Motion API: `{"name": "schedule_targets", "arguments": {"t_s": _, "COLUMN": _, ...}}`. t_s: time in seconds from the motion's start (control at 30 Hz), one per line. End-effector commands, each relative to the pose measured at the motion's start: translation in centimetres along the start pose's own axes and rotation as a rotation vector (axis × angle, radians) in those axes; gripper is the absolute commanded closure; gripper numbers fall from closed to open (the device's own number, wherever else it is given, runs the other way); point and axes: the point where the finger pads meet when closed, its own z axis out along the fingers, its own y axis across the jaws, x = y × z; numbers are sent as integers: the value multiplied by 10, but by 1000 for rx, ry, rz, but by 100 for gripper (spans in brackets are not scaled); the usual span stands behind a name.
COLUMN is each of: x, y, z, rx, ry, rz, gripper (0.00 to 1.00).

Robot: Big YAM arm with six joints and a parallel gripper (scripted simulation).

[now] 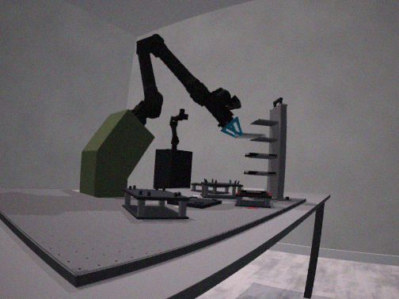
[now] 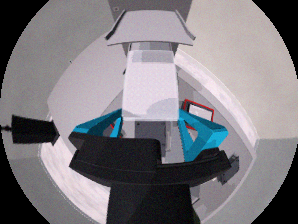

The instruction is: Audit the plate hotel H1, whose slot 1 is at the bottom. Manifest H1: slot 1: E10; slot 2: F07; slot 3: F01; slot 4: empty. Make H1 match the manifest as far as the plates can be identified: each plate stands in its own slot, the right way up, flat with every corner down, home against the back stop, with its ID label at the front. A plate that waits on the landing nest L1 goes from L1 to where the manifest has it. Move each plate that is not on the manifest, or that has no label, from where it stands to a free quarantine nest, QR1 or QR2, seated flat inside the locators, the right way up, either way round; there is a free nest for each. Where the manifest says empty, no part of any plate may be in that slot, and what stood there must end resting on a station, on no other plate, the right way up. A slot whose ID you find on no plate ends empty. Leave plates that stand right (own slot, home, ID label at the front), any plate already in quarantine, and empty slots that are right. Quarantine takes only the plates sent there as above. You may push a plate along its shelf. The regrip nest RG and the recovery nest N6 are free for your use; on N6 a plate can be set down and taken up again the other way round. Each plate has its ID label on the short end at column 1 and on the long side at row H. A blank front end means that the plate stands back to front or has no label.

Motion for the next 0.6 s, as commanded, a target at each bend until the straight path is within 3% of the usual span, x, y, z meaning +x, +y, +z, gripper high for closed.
{"name": "schedule_targets", "arguments": {"t_s": 0.0, "x": -22, "y": 6, "z": 1, "rx": -12, "ry": -46, "rz": -10, "gripper": 14}}
{"name": "schedule_targets", "arguments": {"t_s": 0.07, "x": -34, "y": 13, "z": 6, "rx": -25, "ry": -67, "rz": -20, "gripper": 14}}
{"name": "schedule_targets", "arguments": {"t_s": 0.57, "x": -36, "y": 12, "z": 15, "rx": -23, "ry": -67, "rz": -16, "gripper": 14}}
